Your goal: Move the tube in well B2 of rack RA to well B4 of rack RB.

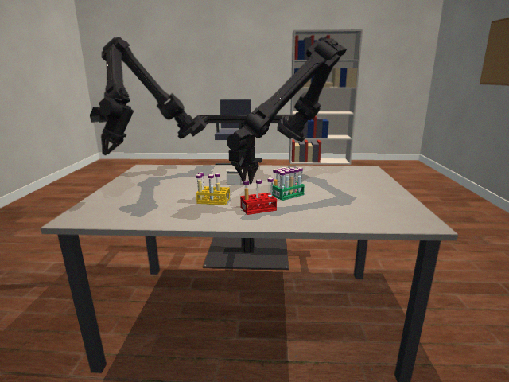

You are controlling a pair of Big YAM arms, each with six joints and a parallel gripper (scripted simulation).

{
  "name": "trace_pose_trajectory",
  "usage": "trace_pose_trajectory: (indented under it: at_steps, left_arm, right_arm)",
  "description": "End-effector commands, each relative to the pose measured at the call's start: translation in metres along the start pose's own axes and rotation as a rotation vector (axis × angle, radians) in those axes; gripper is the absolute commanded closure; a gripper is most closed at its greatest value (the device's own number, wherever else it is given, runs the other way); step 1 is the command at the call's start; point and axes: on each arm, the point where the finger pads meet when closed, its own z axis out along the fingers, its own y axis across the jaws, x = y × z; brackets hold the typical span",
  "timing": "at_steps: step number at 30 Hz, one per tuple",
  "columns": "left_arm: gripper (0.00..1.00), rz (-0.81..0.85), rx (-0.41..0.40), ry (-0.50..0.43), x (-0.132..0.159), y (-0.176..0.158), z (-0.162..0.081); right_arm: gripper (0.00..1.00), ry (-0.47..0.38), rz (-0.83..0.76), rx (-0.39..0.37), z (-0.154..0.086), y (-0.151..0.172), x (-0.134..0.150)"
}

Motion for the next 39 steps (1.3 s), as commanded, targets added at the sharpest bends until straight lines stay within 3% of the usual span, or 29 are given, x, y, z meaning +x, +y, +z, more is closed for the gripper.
trace_pose_trajectory:
  at_steps: [1, 14, 17, 18, 21, 39]
  left_arm:
    - [0.7, 0.005, -0.001, 0.021, 0.005, 0.001, 0.019]
    - [0.7, 0.005, -0.001, 0.021, 0.005, 0.001, 0.019]
    - [0.7, 0.008, -0.002, 0.023, 0.006, -0.004, 0.002]
    - [0.7, 0.005, -0.002, -0.014, -0.004, -0.004, -0.018]
    - [0.7, -0.015, 0.002, -0.042, -0.021, 0.0, -0.034]
    - [0.7, -0.015, 0.005, -0.042, -0.02, 0.001, -0.078]
  right_arm:
    - [0.7, -0.006, 0.024, -0.015, -0.005, 0.009, -0.009]
    - [0.7, -0.006, 0.024, -0.015, -0.005, 0.009, -0.009]
    - [0.7, -0.006, 0.024, -0.015, -0.005, 0.009, -0.009]
    - [0.7, -0.006, 0.024, -0.015, -0.005, 0.009, -0.009]
    - [0.7, -0.006, 0.024, -0.015, -0.005, 0.009, -0.009]
    - [0.7, -0.006, 0.024, -0.015, -0.005, 0.009, -0.009]
